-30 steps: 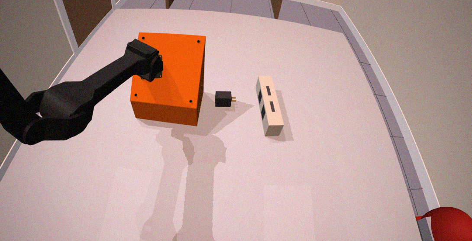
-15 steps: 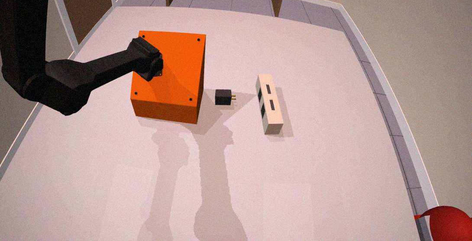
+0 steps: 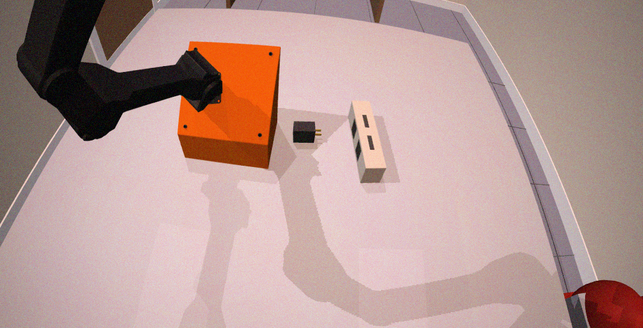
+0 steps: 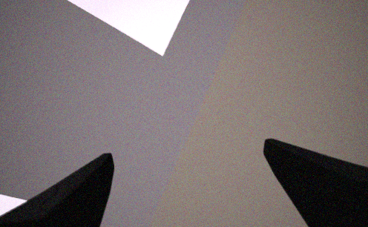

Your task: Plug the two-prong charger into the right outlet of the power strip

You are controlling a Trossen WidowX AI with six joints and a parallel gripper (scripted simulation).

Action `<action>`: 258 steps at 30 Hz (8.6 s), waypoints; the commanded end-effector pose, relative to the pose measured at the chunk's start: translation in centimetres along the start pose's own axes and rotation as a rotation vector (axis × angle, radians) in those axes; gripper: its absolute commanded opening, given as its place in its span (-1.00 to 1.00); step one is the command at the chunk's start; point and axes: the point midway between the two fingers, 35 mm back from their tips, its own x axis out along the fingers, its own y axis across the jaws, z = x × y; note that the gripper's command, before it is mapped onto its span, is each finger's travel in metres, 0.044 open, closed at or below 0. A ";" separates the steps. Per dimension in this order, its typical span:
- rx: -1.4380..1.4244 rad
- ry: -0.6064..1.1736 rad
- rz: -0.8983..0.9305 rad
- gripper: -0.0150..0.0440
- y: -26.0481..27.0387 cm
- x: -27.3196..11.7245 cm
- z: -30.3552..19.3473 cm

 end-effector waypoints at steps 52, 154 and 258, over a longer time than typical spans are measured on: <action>0.736 2.531 1.055 1.00 33.3 -63.6 4.3; -0.499 3.266 1.095 -0.49 11.8 -80.6 18.9; -0.505 3.258 1.105 -0.49 10.8 -82.4 10.2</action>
